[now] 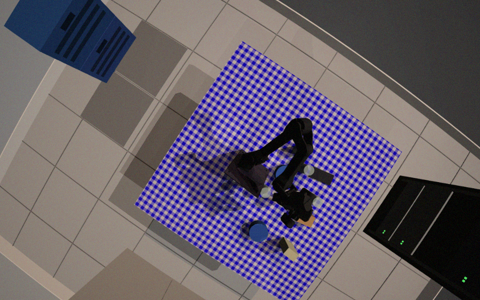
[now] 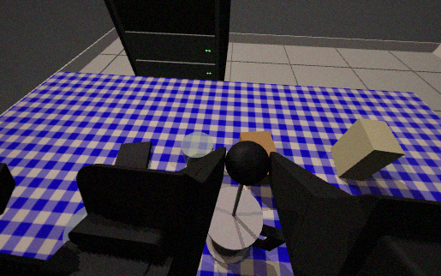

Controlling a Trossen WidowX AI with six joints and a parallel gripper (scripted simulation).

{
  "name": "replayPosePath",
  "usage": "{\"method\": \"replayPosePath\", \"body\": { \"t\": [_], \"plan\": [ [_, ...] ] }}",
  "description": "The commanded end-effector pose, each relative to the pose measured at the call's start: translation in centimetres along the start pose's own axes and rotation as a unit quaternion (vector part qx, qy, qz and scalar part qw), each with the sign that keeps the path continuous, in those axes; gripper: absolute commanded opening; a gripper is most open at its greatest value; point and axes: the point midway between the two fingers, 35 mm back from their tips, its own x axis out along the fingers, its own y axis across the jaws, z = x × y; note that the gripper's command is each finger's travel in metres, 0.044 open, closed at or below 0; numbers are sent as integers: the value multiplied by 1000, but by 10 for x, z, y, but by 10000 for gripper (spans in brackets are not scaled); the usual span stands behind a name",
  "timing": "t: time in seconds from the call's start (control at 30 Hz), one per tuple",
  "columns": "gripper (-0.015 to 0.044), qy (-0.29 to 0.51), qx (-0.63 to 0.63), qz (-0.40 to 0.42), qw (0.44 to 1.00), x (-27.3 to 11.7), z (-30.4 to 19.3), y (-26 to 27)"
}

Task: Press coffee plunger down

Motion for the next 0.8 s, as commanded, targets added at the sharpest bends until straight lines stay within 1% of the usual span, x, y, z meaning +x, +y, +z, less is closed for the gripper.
{"method": "replayPosePath", "body": {
  "t": [0.0,0.77],
  "plan": [
    [116,13,7,-4,1000,7,-16,-3],
    [116,14,7,-5,1000,31,-46,-4]
  ]
}}
